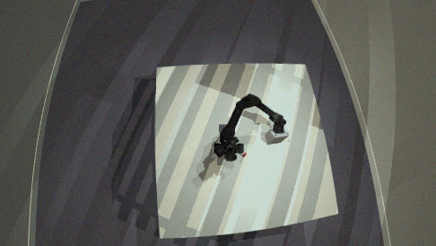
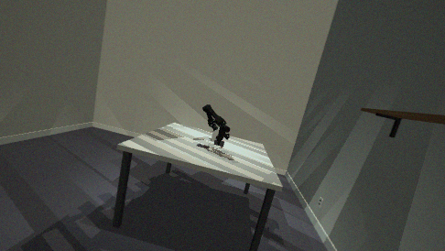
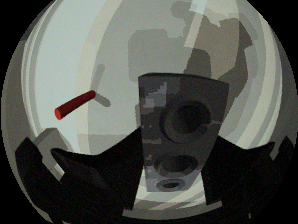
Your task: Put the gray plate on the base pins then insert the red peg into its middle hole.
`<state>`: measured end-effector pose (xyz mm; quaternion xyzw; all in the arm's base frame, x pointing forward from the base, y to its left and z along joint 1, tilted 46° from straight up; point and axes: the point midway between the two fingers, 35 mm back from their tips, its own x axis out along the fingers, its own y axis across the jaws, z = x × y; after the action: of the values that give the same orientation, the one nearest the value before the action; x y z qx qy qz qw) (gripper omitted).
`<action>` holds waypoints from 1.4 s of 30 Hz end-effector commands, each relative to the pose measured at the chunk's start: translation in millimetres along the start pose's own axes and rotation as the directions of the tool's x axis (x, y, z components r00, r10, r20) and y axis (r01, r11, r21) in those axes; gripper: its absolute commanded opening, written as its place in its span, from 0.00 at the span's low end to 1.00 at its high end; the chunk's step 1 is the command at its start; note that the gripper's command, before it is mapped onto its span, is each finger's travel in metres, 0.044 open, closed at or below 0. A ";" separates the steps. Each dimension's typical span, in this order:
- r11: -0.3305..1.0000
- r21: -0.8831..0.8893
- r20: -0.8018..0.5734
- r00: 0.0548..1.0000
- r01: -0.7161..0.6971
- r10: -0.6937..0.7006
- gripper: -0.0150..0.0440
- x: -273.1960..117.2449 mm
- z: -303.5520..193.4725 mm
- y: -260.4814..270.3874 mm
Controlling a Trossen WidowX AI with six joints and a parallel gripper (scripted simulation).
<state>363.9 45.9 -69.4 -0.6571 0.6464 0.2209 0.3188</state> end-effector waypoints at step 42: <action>1.000 -0.002 0.020 1.000 -0.001 0.001 0.25 -61.6 -36.8 -7.7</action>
<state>360.3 73.5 -5.0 -0.6519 0.6466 0.2275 0.3242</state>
